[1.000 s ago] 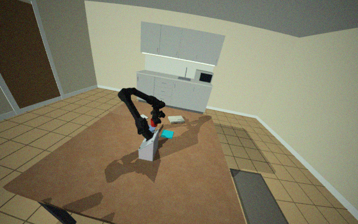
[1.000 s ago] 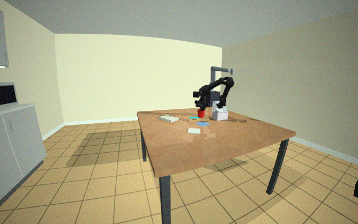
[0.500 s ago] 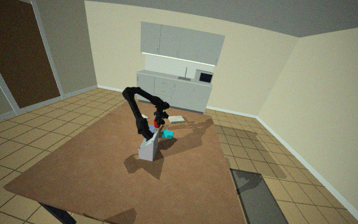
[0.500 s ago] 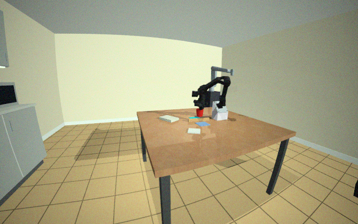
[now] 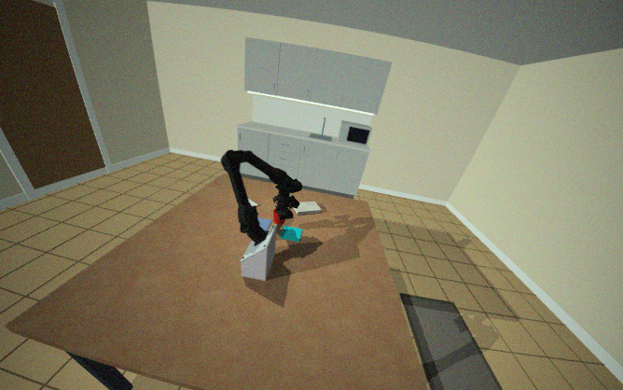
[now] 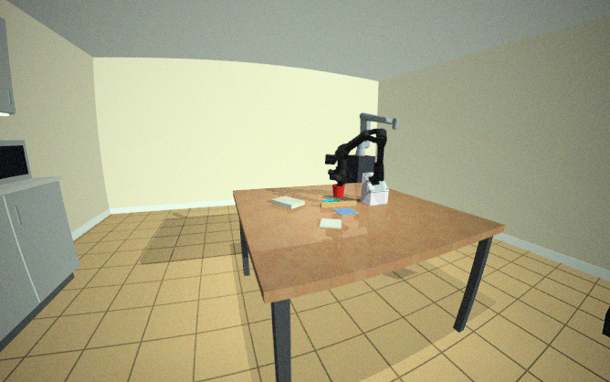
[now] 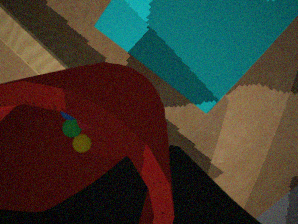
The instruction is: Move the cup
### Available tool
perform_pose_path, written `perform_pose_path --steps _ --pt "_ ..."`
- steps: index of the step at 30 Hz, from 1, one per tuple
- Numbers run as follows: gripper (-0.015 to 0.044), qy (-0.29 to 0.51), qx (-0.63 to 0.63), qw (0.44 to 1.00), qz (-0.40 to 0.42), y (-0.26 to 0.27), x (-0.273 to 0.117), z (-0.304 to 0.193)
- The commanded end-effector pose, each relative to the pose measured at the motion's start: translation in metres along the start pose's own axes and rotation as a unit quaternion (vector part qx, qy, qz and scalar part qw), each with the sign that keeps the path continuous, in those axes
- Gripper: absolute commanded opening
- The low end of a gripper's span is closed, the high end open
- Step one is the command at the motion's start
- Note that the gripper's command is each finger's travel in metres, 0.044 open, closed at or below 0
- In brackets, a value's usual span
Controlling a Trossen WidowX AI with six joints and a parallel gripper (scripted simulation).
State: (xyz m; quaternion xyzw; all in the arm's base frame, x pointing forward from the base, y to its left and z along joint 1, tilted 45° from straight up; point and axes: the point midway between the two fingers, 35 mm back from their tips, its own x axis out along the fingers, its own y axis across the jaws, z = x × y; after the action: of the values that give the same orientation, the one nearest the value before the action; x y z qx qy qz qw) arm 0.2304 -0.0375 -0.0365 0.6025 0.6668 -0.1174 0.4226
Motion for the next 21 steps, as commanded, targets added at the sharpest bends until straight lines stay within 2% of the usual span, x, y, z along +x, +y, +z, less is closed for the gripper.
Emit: perform_pose_path --steps 1,21 --pt "0.0000 -0.002 -0.003 1.000 -0.001 -0.006 0.000 0.008" --pt "0.0000 -0.003 -0.003 1.000 -0.002 -0.032 -0.002 0.041"
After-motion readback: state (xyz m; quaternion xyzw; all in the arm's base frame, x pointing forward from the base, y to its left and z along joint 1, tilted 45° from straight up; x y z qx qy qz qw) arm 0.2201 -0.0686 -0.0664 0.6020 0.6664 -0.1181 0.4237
